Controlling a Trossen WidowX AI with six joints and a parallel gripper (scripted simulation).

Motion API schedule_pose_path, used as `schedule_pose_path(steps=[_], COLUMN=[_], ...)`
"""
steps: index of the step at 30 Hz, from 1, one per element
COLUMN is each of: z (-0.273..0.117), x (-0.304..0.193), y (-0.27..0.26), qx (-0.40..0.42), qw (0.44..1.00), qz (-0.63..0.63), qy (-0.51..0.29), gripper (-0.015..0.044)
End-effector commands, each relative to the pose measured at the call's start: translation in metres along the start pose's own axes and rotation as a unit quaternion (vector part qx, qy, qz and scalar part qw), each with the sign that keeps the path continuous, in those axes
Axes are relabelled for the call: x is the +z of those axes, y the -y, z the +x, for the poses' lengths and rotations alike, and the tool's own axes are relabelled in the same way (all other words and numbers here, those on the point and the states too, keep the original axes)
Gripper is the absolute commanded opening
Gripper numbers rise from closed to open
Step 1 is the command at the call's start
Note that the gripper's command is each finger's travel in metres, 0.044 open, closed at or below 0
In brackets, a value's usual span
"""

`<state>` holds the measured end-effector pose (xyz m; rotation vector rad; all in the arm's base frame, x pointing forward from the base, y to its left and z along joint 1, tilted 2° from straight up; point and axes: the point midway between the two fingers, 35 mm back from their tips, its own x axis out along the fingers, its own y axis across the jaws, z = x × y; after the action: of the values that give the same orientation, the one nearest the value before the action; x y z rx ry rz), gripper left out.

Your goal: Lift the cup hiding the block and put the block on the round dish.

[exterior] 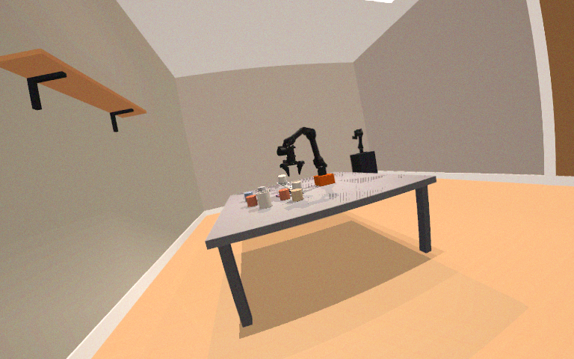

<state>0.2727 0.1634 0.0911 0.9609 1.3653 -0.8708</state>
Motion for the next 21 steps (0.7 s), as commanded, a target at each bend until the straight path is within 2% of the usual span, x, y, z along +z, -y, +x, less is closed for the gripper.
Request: schedule_pose_path(steps=[1, 21], z=[0.014, 0.037], x=[-0.011, -0.011], y=[-0.003, -0.002], qx=[-0.023, -0.024], qw=[0.998, 0.998], qz=[0.047, 0.049], qy=[0.017, 0.018], gripper=[0.0440, 0.0440])
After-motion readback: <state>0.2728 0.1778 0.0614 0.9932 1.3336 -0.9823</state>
